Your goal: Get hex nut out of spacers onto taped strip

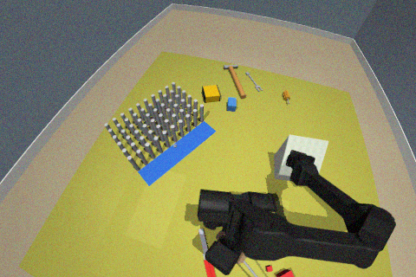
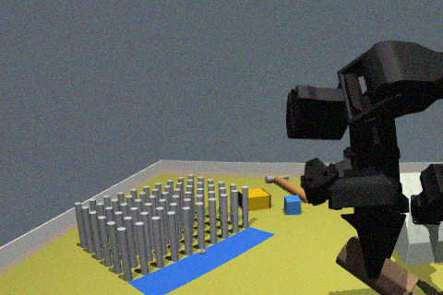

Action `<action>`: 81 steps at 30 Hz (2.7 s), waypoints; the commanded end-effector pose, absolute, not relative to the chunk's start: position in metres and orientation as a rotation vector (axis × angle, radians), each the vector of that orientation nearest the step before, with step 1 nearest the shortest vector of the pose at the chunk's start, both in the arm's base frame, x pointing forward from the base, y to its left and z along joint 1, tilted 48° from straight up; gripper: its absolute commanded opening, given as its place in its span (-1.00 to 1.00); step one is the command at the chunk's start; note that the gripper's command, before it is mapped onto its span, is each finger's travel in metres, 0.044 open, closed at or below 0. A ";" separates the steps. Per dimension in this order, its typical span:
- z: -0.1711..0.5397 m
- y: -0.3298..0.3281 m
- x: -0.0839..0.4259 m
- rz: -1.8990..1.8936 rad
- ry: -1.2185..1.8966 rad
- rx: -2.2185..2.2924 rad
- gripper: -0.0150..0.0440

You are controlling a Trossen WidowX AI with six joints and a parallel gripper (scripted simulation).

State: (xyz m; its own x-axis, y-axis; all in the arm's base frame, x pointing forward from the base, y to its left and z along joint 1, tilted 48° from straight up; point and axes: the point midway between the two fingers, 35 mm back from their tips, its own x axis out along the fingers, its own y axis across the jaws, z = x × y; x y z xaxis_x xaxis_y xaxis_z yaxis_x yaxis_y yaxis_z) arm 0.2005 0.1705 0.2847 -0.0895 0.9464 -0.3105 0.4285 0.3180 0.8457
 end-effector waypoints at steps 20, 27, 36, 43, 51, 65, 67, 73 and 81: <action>0.312 0.194 0.160 0.358 2.191 1.657 -0.49; 0.311 0.194 0.161 0.356 2.192 1.652 -0.49; 0.306 0.197 0.162 0.350 2.195 1.642 -0.49; 0.303 0.198 0.162 0.346 2.197 1.633 -0.49; 0.299 0.201 0.163 0.341 2.198 1.625 -0.49; 0.293 0.204 0.164 0.333 2.200 1.610 -0.49; 0.292 0.205 0.164 0.332 2.201 1.608 -0.49; 0.289 0.207 0.165 0.329 2.201 1.603 -0.49; 0.285 0.209 0.165 0.325 2.202 1.596 -0.49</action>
